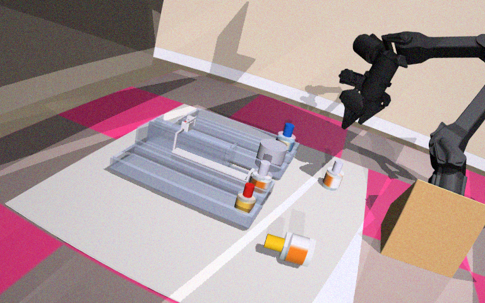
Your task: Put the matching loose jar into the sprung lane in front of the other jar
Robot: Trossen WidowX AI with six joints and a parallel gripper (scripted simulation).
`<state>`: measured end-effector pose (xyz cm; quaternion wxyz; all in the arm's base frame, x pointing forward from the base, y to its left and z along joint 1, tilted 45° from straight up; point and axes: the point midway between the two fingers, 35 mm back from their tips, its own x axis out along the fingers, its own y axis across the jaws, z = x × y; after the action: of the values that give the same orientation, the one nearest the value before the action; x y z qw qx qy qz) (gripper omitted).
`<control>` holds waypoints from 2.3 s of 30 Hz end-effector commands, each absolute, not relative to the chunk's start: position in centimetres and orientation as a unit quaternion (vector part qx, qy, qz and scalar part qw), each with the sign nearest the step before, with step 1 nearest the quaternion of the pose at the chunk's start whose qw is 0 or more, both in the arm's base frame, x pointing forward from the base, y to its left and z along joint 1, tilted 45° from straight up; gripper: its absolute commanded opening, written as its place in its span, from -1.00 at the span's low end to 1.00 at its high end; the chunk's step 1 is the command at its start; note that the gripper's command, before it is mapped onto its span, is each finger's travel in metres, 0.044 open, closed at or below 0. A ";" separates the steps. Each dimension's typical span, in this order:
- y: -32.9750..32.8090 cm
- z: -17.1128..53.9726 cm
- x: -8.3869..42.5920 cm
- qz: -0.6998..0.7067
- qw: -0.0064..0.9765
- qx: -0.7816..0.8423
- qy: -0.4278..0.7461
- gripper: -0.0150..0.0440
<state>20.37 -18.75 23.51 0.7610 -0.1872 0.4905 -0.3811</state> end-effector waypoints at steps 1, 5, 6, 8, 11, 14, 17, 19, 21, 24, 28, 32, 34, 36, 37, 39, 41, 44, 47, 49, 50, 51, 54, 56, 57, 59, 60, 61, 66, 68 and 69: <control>-14.9 18.8 21.7 -0.329 0.743 -0.192 0.550 1.00; -10.7 15.1 21.8 -0.286 0.711 -0.223 0.602 1.00; -9.7 14.3 21.6 -0.278 0.701 -0.235 0.613 1.00; -7.9 13.0 21.1 -0.265 0.681 -0.262 0.631 1.00; -6.8 12.3 20.8 -0.258 0.666 -0.284 0.640 1.00; -6.7 12.2 21.1 -0.258 0.665 -0.286 0.640 1.00; -7.2 11.6 21.2 -0.257 0.665 -0.286 0.640 1.00; -8.6 10.3 21.3 -0.258 0.665 -0.286 0.640 1.00; -9.2 9.7 21.3 -0.258 0.665 -0.286 0.640 1.00; -9.2 9.7 21.3 -0.258 0.665 -0.286 0.640 1.00; -9.6 9.4 21.3 -0.258 0.665 -0.286 0.640 1.00; -10.4 8.7 21.3 -0.258 0.665 -0.287 0.639 1.00; -10.4 8.7 21.3 -0.258 0.665 -0.287 0.639 1.00; -10.5 8.6 21.3 -0.258 0.665 -0.286 0.640 1.00; -10.6 8.5 21.4 -0.258 0.665 -0.286 0.640 1.00; -10.9 8.2 21.4 -0.258 0.665 -0.286 0.640 1.00; -11.1 8.0 21.4 -0.258 0.665 -0.286 0.640 1.00; -11.4 7.7 21.4 -0.258 0.665 -0.286 0.639 1.00; -11.8 7.3 21.5 -0.258 0.665 -0.286 0.639 1.00; -12.0 7.1 21.5 -0.259 0.665 -0.286 0.639 1.00; -12.1 7.0 21.5 -0.259 0.665 -0.286 0.639 1.00; -12.2 6.9 21.5 -0.259 0.665 -0.287 0.639 1.00; -12.5 6.7 21.4 -0.259 0.665 -0.287 0.639 1.00; -12.5 6.7 21.4 -0.259 0.665 -0.287 0.639 0.91; -12.5 6.7 21.4 -0.259 0.665 -0.287 0.639 0.82; -12.5 6.7 21.4 -0.259 0.665 -0.287 0.639 0.64; -12.5 6.7 21.4 -0.259 0.665 -0.287 0.639 0.56; -12.5 6.7 21.4 -0.259 0.665 -0.287 0.639 0.47; -12.5 6.7 21.4 -0.259 0.665 -0.287 0.639 0.09; -12.5 6.7 21.4 -0.259 0.665 -0.287 0.639 0.04; -12.5 6.7 21.4 -0.259 0.665 -0.287 0.639 0.02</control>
<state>21.55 -12.51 6.82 0.6661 -0.2859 0.6372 -0.2618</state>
